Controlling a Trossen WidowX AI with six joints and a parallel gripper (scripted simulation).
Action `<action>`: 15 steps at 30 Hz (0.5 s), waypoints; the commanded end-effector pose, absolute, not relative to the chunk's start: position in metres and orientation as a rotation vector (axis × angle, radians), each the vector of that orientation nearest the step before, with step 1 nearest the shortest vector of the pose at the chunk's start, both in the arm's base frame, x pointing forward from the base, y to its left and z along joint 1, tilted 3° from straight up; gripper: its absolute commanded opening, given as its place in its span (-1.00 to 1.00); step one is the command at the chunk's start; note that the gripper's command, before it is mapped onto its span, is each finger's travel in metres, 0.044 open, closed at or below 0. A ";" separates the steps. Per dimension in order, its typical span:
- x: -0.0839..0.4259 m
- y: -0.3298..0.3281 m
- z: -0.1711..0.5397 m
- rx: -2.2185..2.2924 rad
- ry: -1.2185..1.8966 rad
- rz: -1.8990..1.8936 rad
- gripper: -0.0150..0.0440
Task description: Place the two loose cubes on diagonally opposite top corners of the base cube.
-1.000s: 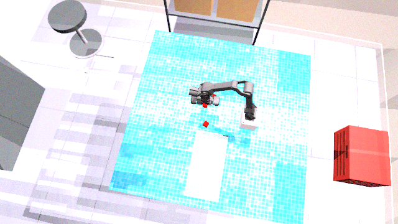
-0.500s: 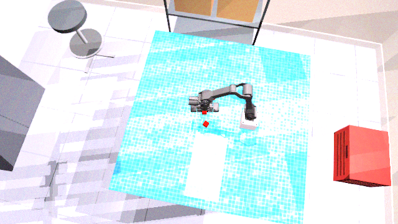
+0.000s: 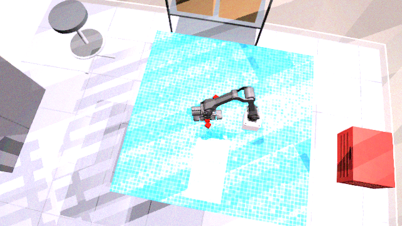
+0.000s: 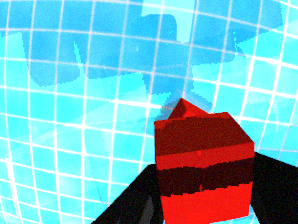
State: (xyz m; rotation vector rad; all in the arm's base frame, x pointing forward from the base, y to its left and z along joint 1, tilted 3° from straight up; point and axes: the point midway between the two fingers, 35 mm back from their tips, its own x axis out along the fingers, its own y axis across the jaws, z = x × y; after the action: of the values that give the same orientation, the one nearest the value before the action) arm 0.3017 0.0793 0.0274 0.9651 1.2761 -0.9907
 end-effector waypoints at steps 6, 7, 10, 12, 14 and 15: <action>0.288 0.104 0.016 0.928 1.298 -0.958 -0.14; 0.287 0.106 0.015 0.923 1.301 -0.954 -0.14; 0.283 0.112 0.012 0.914 1.306 -0.944 -0.14; 0.283 0.113 0.012 0.913 1.306 -0.944 -0.14; 0.283 0.113 0.012 0.913 1.306 -0.944 -0.14; 0.283 0.113 0.012 0.913 1.306 -0.944 -0.14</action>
State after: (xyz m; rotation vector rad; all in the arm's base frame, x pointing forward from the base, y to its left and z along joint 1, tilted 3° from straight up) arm 0.2846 0.1117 0.0136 0.9105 1.3045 -0.9414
